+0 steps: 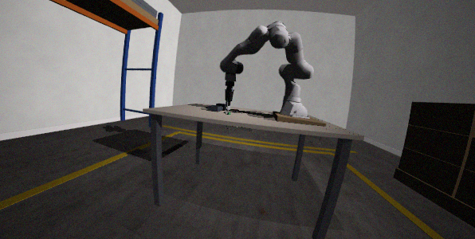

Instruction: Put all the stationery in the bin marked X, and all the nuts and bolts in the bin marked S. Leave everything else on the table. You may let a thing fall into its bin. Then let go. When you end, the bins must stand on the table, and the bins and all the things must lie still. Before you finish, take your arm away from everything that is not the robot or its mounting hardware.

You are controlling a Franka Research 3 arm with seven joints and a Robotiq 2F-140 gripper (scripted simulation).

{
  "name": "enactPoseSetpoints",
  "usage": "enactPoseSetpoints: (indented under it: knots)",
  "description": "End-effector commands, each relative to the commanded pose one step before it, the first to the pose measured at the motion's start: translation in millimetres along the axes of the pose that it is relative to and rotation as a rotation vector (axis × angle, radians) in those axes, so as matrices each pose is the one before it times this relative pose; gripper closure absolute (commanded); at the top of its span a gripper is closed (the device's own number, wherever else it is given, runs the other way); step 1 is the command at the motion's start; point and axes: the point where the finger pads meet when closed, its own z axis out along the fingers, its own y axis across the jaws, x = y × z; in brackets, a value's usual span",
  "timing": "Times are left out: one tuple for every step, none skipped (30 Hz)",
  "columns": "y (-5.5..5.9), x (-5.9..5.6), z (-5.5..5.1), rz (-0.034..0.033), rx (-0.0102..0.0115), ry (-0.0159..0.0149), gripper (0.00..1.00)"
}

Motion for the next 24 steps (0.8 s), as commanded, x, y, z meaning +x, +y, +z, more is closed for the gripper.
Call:
enactPoseSetpoints:
  knots:
    - [-2.27, -2.07, 2.67, -0.01146, 0.0071, -0.00443, 0.81]
    - [0.0, 0.0, 0.0, 0.0, 0.0, 0.0, 0.81]
    - [0.13, 0.07, 1.33, 0.0, 0.0, 0.0, 0.81]
    - [0.14, 0.08, 1.33, 0.0, 0.0, 0.0, 0.81]
    - [0.15, 0.1, 1.33, 0.0, 0.0, 0.0, 0.81]
    - [0.15, 0.1, 1.33, 0.0, 0.0, 0.0, 0.81]
    - [0.14, 0.1, 1.33, 0.0, 0.0, 0.0, 0.81]
    - [0.12, 0.1, 1.33, 0.0, 0.0, 0.0, 0.81]
    - [0.11, 0.09, 0.0, 0.0, 0.0, 0.0, 0.81]
    - [0.09, 0.08, 0.0, 0.0, 0.0, 0.0, 0.81]
    - [0.08, 0.08, 0.0, 0.0, 0.0, 0.0, 0.81]
    - [0.07, 0.1, 0.0, 0.0, 0.0, 0.0, 0.81]
    - [0.07, 0.12, 0.0, 0.0, 0.0, 0.0, 0.81]
    - [0.08, 0.13, 0.0, 0.0, 0.0, 0.0, 0.81]
    - [0.1, 0.14, 0.0, 0.0, 0.0, 0.0, 0.81]
    - [0.12, 0.15, 0.0, 0.0, 0.0, 0.0, 0.81]
    - [0.13, 0.15, 0.0, 0.0, 0.0, 0.0, 0.81]
    - [0.0, 0.0, 0.0, 0.0, 0.0, 0.0, 0.81]
    - [0.0, 0.0, 0.0, 0.0, 0.0, 0.0, 0.81]
    - [0.16, 0.11, 0.0, 0.0, 0.0, 0.0, 0.81]
    - [0.17, 0.1, 0.0, 0.0, 0.0, 0.0, 0.81]
    - [0.17, 0.08, 0.0, 0.0, 0.0, 0.0, 0.81]
    - [0.17, 0.06, 0.0, 0.0, 0.0, 0.0, 0.81]
    - [0.17, 0.03, 0.0, 0.0, 0.0, 0.0, 0.81]
